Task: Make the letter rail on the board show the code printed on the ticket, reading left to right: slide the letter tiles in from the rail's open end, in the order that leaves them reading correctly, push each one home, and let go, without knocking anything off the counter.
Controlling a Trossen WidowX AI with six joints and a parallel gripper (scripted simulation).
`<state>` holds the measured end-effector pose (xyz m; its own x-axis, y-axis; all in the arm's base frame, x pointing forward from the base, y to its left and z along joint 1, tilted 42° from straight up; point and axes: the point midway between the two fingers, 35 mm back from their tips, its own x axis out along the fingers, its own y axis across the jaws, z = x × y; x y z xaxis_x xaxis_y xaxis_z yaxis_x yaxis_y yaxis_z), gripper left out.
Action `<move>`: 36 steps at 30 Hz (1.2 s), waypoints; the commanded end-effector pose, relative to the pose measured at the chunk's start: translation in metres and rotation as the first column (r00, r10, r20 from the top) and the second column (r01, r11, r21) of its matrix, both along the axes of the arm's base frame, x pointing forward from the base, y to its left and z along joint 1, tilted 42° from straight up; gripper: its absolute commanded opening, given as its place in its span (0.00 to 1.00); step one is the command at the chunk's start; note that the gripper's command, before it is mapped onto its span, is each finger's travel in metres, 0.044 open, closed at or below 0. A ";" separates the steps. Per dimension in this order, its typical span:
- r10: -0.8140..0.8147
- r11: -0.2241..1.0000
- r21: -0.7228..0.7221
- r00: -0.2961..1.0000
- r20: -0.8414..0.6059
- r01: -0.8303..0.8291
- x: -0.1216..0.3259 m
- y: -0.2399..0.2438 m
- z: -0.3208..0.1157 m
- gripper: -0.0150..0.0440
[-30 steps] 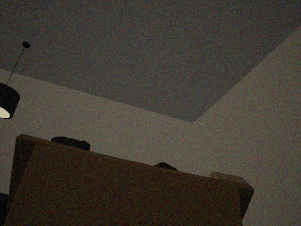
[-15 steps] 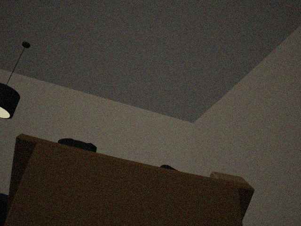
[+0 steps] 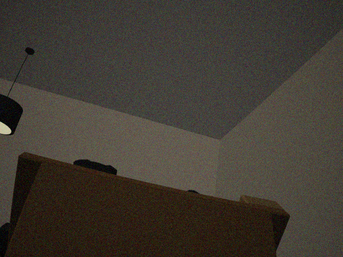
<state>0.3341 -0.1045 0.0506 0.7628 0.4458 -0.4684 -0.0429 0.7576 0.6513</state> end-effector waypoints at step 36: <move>0.000 1.000 0.005 1.000 -0.007 0.000 -0.001 0.018 0.014 0.25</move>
<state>0.3339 -0.0893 0.0651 0.7635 0.4458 -0.4673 -0.0438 0.7576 0.6512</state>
